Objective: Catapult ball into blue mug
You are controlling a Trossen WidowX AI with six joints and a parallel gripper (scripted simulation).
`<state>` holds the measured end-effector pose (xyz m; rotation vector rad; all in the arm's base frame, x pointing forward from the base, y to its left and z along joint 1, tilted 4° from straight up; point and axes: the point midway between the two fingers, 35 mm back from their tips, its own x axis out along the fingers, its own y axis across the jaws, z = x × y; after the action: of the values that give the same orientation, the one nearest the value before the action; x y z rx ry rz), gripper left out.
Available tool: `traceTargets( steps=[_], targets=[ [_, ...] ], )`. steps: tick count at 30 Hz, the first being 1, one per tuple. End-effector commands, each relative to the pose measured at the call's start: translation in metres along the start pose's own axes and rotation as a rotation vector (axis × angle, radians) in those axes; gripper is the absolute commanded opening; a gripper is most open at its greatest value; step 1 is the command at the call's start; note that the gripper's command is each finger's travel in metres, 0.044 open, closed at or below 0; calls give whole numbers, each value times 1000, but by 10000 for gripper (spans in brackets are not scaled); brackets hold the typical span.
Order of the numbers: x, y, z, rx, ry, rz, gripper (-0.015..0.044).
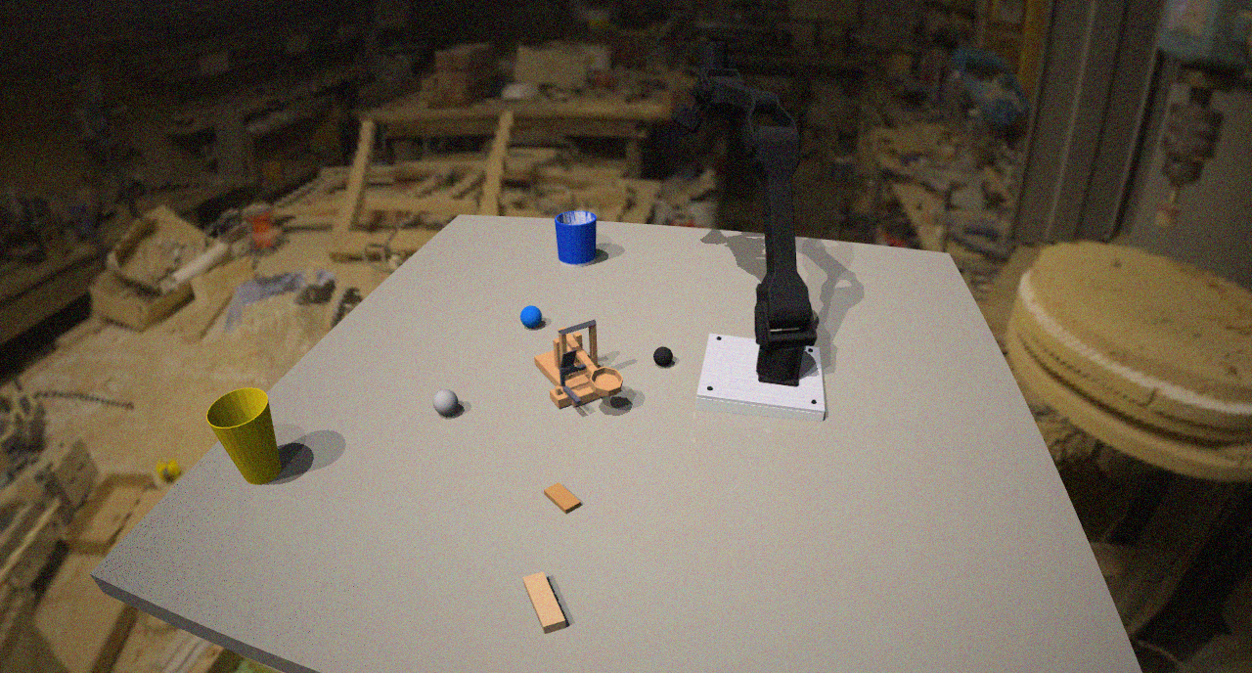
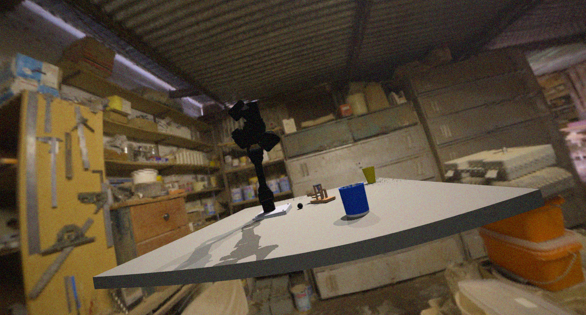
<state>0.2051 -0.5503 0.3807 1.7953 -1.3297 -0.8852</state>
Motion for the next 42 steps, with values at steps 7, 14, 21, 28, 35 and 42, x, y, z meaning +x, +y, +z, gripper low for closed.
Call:
traceTargets(
  steps=[7, 14, 21, 28, 35, 42],
  targets=[
    [-21, -81, -51, -190, 71, -223, 440],
    [-48, -132, -79, -295, 138, -371, 440],
    [-77, -179, -102, -434, 202, -497, 440],
    [-115, -226, -123, -595, 280, -624, 440],
    [-158, -268, -138, -765, 374, -744, 440],
    [-205, -305, -148, -941, 479, -854, 440]
  ],
)
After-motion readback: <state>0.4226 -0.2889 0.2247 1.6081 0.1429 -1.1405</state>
